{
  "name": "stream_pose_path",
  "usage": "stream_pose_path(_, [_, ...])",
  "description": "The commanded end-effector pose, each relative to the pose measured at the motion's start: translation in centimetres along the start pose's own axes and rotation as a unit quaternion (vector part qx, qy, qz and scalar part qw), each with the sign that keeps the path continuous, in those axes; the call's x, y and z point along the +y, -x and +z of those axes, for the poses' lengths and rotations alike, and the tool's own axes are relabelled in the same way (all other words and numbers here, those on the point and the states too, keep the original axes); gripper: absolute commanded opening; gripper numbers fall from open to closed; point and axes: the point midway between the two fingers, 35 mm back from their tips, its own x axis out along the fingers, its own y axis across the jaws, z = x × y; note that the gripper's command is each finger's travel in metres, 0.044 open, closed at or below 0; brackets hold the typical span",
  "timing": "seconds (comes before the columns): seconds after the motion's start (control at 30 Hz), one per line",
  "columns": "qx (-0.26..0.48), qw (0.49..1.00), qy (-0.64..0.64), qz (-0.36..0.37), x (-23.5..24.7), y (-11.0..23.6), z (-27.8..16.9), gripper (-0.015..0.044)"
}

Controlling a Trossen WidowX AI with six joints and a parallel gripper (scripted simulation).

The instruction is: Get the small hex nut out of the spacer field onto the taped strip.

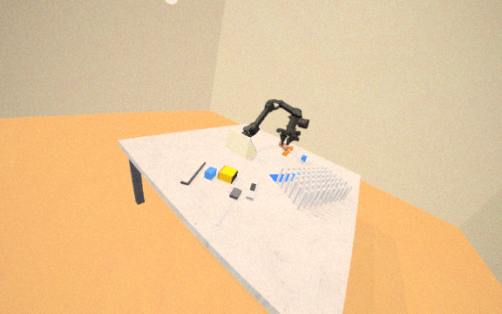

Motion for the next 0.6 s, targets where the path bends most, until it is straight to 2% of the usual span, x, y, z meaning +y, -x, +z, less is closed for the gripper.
stream_pose_path(0.0, [-0.001,1.000,-0.003,-0.004,0.4,-1.9,-0.5,0.0000])
stream_pose_path(0.43, [0.000,1.000,-0.003,0.002,2.1,-8.2,-3.4,0.0000])
stream_pose_path(0.57, [0.000,1.000,-0.003,0.003,2.2,-8.7,-3.7,0.0000])
